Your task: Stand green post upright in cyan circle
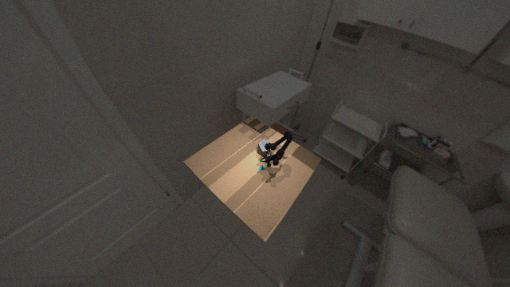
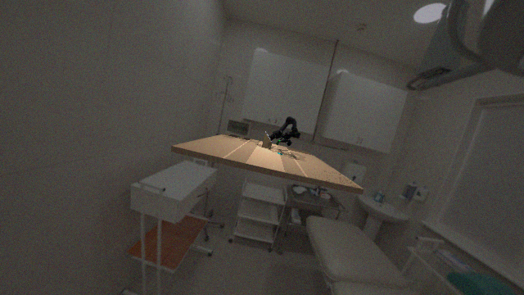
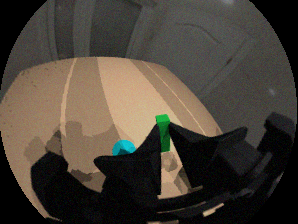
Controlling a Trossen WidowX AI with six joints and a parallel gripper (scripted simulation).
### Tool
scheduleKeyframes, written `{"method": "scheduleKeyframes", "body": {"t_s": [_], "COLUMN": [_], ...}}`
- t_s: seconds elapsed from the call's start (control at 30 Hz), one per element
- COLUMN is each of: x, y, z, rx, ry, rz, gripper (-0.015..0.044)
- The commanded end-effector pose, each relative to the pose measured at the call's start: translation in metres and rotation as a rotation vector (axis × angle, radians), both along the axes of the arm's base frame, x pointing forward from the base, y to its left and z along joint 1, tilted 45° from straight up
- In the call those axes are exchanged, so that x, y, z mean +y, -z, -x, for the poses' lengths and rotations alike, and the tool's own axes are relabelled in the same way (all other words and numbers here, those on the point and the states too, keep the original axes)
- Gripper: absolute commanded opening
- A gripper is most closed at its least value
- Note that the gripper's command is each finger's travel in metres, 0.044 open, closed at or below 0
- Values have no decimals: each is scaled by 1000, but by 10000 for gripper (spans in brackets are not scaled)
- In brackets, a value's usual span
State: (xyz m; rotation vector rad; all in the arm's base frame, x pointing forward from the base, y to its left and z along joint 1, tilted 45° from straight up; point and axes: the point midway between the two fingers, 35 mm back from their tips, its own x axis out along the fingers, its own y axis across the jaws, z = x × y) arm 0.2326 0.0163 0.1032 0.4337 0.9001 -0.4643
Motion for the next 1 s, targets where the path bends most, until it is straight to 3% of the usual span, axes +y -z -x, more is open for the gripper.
{"method": "scheduleKeyframes", "body": {"t_s": [0.0,0.97], "x": [-1,1], "y": [0,-10], "z": [1,0], "rx": [-23,-217], "ry": [18,98], "rz": [8,22], "gripper": [23,23]}}
